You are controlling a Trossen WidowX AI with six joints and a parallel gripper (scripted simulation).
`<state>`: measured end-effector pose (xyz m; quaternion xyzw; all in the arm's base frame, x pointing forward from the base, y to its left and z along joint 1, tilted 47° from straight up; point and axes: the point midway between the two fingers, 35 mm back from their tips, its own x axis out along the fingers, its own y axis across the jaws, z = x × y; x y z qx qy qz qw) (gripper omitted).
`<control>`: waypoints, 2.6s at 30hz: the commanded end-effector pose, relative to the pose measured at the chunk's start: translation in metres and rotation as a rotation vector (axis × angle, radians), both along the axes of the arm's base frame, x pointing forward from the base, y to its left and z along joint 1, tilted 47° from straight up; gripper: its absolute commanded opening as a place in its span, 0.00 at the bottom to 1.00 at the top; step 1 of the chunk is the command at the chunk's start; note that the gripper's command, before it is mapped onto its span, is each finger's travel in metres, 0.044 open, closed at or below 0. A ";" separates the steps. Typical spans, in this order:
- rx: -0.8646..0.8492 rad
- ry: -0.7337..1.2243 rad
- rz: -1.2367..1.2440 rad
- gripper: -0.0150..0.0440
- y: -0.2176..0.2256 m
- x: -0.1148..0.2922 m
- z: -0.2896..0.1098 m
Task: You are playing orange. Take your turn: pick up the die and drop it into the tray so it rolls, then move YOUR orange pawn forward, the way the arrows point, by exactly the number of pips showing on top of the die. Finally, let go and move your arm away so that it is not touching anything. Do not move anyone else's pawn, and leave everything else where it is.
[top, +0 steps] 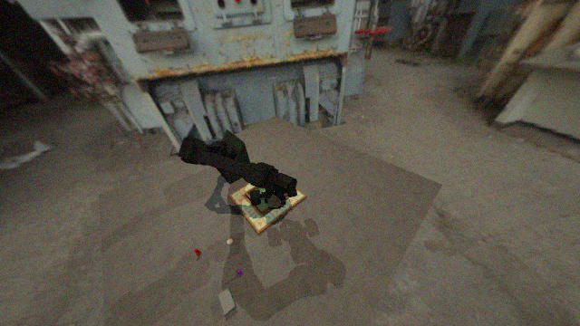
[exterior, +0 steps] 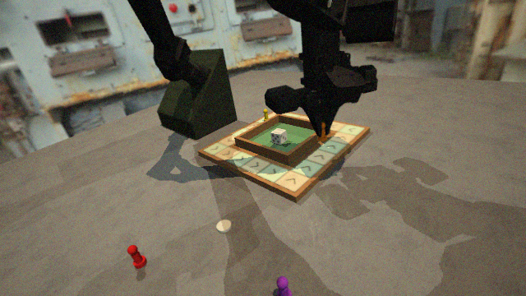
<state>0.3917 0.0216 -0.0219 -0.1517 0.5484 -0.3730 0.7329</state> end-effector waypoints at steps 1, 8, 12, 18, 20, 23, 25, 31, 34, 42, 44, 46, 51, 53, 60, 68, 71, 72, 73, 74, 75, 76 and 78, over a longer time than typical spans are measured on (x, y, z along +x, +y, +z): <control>0.010 -0.009 0.003 0.25 0.021 0.000 0.018; 0.007 -0.009 0.002 0.25 0.056 -0.010 0.054; 0.005 -0.009 0.002 0.25 0.062 -0.012 0.061; 0.010 -0.008 0.003 0.25 0.072 -0.027 0.036; 0.011 -0.007 0.004 0.25 0.075 -0.034 0.025; 0.013 -0.007 0.004 0.25 0.080 -0.045 0.009; 0.015 -0.006 0.004 0.25 0.082 -0.053 -0.002; 0.016 -0.005 0.005 0.25 0.087 -0.078 -0.031; 0.016 -0.005 0.004 0.25 0.087 -0.092 -0.045; 0.013 -0.004 0.003 0.25 0.084 -0.130 -0.077; 0.011 -0.004 0.002 0.25 0.082 -0.140 -0.084; 0.010 -0.004 0.002 0.25 0.080 -0.149 -0.089; 0.009 -0.004 0.002 0.25 0.075 -0.152 -0.096; 0.009 -0.004 0.002 0.25 0.069 -0.151 -0.101; 0.007 -0.005 0.002 0.25 0.053 -0.148 -0.116; 0.007 -0.005 0.002 0.25 0.047 -0.147 -0.122; 0.007 -0.005 0.002 0.25 0.044 -0.147 -0.125; 0.007 -0.005 0.002 0.25 0.043 -0.147 -0.126; 0.006 -0.005 0.002 0.25 0.042 -0.146 -0.127; 0.006 -0.005 0.002 0.25 0.041 -0.146 -0.127; 0.012 -0.006 -0.004 0.30 0.044 -0.146 -0.126; 0.012 -0.006 -0.004 0.34 0.044 -0.146 -0.126; 0.012 -0.006 -0.004 0.43 0.044 -0.146 -0.126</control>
